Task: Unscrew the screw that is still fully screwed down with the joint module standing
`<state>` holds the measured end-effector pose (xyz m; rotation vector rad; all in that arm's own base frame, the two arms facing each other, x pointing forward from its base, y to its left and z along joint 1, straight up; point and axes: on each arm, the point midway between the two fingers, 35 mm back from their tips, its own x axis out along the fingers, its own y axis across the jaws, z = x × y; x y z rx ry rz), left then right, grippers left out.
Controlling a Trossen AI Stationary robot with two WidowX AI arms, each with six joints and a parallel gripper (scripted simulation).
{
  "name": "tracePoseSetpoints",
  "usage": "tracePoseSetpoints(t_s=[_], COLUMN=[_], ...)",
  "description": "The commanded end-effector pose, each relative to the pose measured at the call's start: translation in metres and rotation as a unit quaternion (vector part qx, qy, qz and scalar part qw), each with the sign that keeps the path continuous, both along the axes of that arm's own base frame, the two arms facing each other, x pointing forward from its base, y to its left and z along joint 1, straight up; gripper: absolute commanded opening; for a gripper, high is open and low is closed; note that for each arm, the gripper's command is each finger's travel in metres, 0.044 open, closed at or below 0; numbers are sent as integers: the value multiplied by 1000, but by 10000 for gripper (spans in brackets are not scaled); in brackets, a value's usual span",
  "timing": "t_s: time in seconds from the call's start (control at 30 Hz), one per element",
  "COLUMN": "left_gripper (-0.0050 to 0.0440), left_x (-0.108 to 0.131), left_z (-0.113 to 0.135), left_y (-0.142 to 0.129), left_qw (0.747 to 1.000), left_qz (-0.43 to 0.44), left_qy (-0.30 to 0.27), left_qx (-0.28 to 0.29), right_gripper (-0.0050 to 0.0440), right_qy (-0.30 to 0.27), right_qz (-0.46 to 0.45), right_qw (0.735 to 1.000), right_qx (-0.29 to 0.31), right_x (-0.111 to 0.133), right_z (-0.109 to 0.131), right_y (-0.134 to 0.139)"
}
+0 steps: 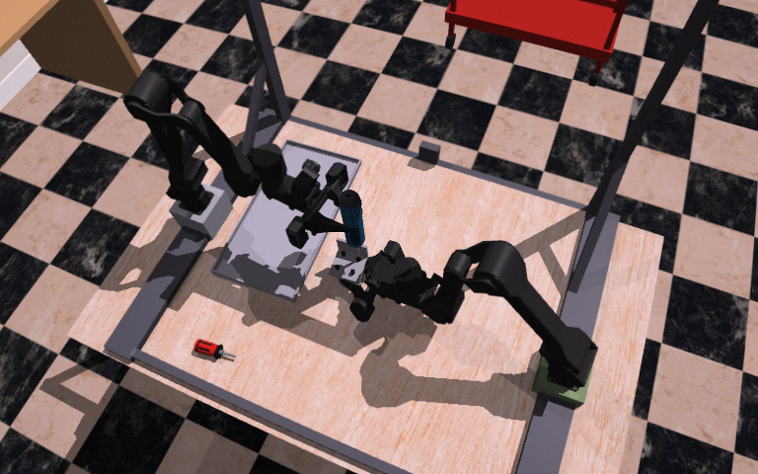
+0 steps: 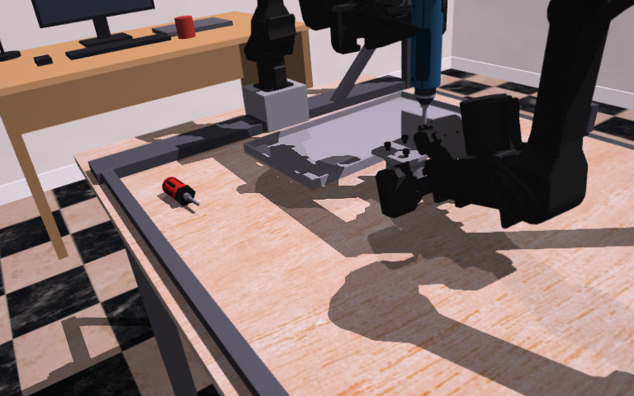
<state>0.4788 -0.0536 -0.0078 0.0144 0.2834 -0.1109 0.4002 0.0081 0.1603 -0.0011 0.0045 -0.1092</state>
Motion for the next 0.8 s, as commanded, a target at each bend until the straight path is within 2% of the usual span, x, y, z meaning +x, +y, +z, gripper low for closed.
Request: tracePoseSetpoints(t_s=[0.0,0.23,0.5,0.63,0.77], left_gripper=[244,244,244,244,244], left_x=[3,3,3,3,3], left_z=[11,11,11,11,11], left_y=[0,0,0,0,0], left_qw=[1000,1000,1000,1000,1000], left_qz=[0,0,0,0,0], left_qy=[-14,-14,-14,-14,-14], left_qx=[-1,-1,-1,-1,-1], right_gripper=[163,163,163,163,163], right_qy=[-26,-31,-15,-26,-20], right_qz=[0,0,0,0,0], right_qw=[1000,1000,1000,1000,1000], right_qx=[-1,0,-2,-1,-1], right_x=[2,0,-2,3,1], right_z=[17,20,4,10,3], right_y=[0,-1,-1,0,0])
